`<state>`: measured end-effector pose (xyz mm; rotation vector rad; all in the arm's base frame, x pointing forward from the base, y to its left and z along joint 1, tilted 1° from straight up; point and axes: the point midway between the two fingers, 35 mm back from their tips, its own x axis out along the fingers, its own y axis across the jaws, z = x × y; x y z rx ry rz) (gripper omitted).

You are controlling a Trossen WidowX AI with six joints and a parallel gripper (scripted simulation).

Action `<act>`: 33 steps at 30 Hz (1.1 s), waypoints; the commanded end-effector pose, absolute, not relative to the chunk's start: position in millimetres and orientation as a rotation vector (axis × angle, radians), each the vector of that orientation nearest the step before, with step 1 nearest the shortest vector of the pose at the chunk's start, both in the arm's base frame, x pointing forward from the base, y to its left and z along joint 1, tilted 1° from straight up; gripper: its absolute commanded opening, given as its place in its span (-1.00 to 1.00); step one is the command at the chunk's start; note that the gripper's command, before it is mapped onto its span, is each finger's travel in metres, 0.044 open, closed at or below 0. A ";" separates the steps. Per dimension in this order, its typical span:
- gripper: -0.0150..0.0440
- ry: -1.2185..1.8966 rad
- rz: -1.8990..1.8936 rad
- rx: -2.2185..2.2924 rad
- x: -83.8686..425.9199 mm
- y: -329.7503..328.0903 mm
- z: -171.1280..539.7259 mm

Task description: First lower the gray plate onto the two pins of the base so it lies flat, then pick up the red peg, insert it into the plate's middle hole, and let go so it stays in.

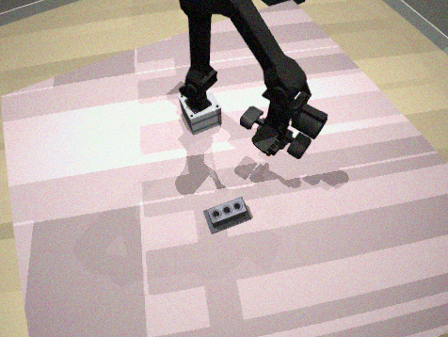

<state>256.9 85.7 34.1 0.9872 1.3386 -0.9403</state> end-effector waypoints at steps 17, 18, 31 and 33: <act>-0.49 1.337 -0.941 0.988 267.6 74.5 66.7; -0.49 1.336 -0.941 0.988 269.3 72.3 66.9; -0.49 1.333 -0.941 0.987 290.1 42.2 68.9; -0.49 1.332 -0.941 0.987 293.0 37.2 69.2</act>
